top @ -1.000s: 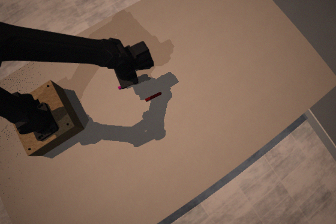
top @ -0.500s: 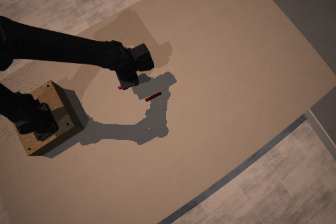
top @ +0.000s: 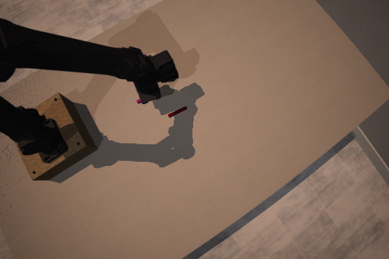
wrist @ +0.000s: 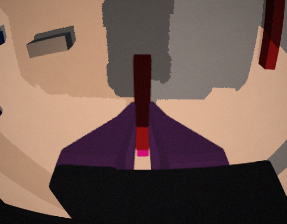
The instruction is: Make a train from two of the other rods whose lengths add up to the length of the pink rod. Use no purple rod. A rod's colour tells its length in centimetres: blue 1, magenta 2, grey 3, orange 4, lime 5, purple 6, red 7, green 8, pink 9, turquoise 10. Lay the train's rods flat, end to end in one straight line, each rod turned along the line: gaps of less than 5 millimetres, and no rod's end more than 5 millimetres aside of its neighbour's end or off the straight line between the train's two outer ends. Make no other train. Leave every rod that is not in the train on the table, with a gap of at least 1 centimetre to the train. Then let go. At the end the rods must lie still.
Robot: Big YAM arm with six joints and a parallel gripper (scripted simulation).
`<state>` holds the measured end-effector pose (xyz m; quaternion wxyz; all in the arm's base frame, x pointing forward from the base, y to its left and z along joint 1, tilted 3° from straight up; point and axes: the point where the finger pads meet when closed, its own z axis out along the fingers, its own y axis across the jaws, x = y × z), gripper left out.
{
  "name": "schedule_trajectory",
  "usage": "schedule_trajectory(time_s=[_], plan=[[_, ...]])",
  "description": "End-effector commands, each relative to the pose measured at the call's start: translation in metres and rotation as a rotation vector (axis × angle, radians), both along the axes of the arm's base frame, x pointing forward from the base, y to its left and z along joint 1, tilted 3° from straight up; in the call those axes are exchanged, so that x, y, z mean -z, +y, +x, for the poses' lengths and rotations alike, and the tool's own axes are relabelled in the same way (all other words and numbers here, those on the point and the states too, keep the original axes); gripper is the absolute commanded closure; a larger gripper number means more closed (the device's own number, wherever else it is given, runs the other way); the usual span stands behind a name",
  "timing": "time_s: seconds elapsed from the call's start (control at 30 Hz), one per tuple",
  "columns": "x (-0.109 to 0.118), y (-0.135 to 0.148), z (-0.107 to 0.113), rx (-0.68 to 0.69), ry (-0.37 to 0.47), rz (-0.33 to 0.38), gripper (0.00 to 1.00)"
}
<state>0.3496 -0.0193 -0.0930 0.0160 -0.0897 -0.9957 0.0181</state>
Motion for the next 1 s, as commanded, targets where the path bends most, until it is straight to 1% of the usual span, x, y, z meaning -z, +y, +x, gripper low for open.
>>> schedule_trajectory(time_s=[0.0, 0.6, 0.97], plan=[[-0.002, -0.004, 0.009, -0.005, -0.020, -0.002, 0.95], [-0.002, -0.004, 0.009, -0.005, -0.021, -0.002, 0.95], [-0.003, -0.005, 0.019, -0.007, -0.029, -0.003, 0.95]])
